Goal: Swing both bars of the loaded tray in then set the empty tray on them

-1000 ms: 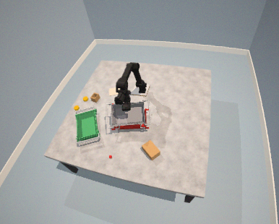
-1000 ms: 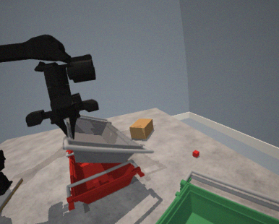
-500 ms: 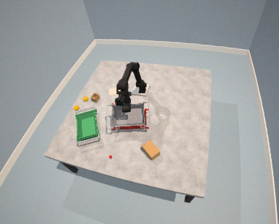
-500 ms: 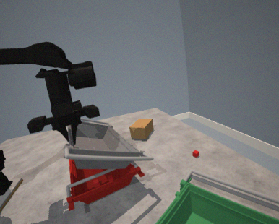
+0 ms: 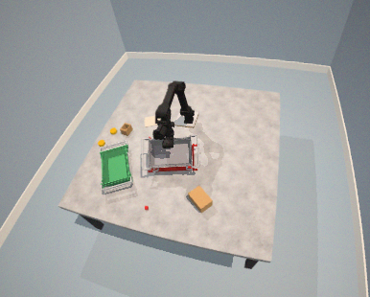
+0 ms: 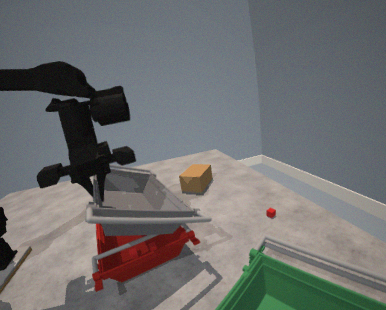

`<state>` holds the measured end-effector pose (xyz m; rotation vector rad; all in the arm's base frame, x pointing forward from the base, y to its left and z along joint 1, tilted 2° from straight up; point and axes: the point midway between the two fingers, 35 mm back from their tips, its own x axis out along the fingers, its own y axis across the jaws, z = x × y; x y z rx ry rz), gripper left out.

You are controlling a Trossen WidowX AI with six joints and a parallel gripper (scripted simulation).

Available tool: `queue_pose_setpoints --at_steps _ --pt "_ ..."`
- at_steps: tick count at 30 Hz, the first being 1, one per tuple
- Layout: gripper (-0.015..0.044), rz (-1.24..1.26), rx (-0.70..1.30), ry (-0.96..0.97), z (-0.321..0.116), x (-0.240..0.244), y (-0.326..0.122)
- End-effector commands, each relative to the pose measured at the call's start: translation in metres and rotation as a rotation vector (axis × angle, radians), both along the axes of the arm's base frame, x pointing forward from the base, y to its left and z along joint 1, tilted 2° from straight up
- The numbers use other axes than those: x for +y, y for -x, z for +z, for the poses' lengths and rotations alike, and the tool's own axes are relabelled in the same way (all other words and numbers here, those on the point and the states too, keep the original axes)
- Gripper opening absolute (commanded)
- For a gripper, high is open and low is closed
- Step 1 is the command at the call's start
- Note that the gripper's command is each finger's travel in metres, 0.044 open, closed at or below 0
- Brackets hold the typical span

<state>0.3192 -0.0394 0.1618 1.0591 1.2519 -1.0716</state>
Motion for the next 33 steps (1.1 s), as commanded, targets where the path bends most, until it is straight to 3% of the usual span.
queue_pose_setpoints --at_steps 1,33 --pt "0.0 -0.011 -0.004 0.0 -0.002 -0.001 0.004" --pt "0.0 -0.014 -0.002 0.0 -0.023 -0.001 0.015"
